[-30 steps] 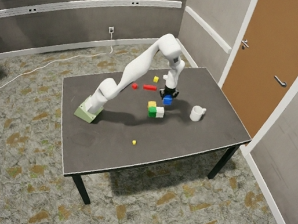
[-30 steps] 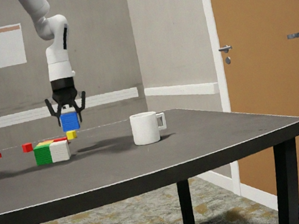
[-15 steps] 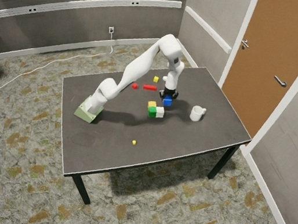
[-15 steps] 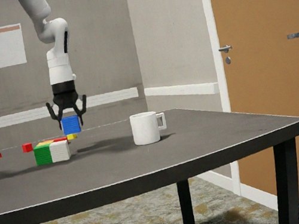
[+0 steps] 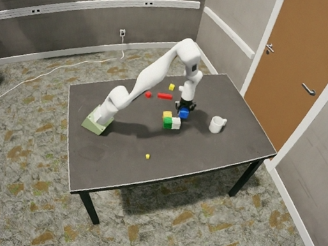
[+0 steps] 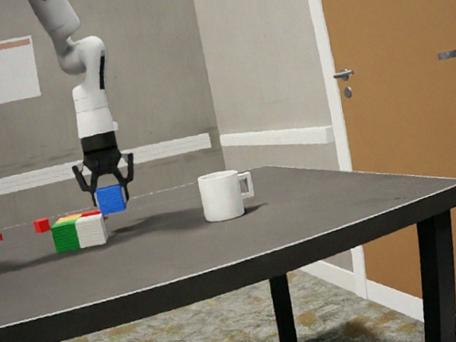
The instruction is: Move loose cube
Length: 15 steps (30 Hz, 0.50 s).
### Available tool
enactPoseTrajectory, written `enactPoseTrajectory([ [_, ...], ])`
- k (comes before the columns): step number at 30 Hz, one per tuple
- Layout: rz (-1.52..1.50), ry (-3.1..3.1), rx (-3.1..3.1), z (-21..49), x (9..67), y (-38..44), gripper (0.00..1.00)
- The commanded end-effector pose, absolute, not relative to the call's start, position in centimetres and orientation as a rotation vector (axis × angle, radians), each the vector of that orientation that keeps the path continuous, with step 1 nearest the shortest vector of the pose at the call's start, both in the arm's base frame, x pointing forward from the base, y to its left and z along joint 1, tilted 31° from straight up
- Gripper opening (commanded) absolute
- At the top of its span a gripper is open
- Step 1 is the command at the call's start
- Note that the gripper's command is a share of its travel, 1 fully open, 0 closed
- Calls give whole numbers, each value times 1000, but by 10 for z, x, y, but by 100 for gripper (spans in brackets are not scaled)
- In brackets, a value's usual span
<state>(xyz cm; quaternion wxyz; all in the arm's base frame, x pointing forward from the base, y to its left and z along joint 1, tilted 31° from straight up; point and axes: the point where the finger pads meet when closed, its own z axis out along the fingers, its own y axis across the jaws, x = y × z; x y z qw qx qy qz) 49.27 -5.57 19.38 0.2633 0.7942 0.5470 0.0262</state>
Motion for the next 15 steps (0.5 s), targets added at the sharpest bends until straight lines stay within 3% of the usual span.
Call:
enactPoseTrajectory([
  [1,62,1480,2149,187,494,-59,10],
  [15,62,1480,2149,171,500,-66,10],
])
